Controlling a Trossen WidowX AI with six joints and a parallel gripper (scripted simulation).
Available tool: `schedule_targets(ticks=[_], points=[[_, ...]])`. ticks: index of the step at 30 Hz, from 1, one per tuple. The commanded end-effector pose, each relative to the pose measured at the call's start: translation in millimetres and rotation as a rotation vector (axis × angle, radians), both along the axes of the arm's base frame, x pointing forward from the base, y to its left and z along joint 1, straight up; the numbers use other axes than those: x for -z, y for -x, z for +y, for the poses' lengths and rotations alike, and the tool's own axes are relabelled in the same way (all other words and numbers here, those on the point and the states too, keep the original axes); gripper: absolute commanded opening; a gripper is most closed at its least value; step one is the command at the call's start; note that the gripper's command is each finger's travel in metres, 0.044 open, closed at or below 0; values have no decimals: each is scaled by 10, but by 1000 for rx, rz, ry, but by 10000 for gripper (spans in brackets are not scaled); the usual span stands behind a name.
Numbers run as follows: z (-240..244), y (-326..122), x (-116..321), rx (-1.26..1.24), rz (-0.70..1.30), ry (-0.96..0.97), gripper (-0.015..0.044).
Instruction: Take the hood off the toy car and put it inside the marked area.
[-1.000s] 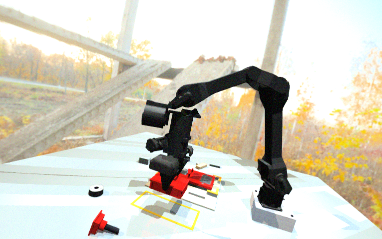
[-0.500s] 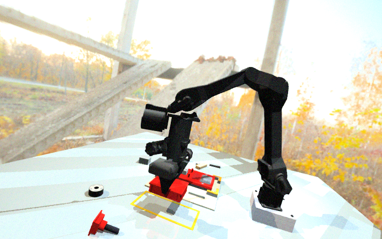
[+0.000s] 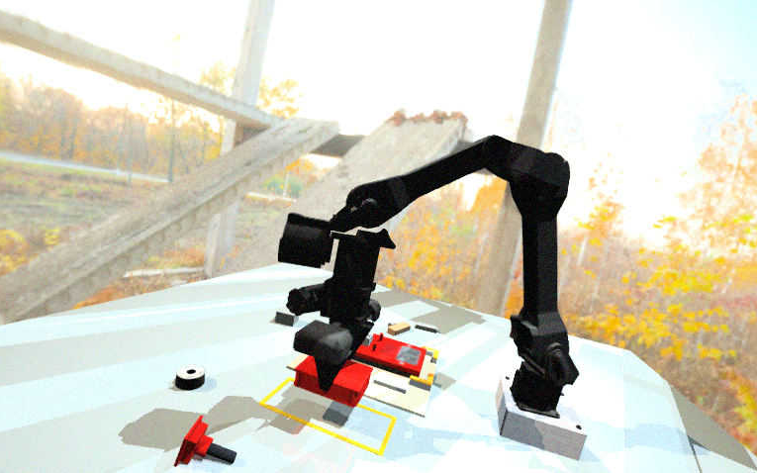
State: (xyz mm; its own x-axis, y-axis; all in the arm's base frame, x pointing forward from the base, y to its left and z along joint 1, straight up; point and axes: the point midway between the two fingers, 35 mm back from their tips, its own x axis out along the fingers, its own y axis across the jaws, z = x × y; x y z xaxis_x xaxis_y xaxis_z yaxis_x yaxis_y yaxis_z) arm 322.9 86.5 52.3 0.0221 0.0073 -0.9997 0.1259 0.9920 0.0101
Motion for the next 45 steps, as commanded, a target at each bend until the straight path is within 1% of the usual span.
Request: schedule_targets(ticks=[1, 45], points=[[4, 4, 37, 4, 2, -2, 0], [1, 22, 292, 4, 2, -2, 0]])
